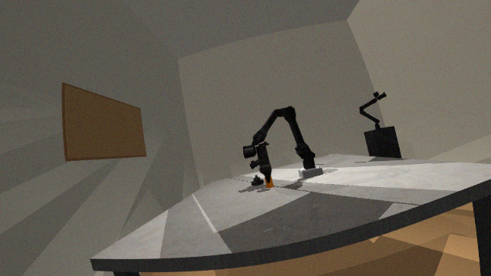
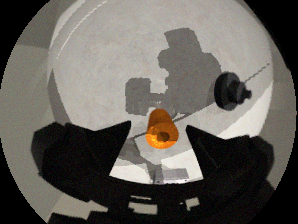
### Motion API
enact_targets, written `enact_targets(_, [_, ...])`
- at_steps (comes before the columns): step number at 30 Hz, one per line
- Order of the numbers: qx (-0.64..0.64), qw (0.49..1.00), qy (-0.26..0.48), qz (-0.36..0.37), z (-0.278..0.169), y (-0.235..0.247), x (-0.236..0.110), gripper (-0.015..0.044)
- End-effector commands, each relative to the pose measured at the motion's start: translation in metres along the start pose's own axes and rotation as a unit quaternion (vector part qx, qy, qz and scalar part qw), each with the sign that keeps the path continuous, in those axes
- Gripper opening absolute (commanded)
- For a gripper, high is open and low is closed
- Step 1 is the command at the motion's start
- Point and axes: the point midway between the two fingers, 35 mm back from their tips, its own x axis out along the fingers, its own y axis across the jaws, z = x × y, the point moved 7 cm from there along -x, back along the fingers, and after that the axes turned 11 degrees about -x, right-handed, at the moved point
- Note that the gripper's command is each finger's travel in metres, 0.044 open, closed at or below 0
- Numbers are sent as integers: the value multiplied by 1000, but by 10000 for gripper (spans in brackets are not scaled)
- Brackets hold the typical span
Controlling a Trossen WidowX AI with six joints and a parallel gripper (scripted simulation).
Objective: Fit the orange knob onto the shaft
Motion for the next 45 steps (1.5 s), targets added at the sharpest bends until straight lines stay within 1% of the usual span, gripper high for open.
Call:
enact_targets(1, [-2,1000,0,-3,-1,-1,8,440])
enact_targets(14, [-2,1000,0,-3,-2,-1,26,440])
enact_targets(24, [-2,1000,0,-3,-2,-1,26,177])
enact_targets(31, [-2,1000,0,-3,-2,-1,26,131])
enact_targets(36, [-2,1000,1,-4,0,-1,19,0])
enact_targets(45, [-2,1000,0,-3,7,7,-30,0])
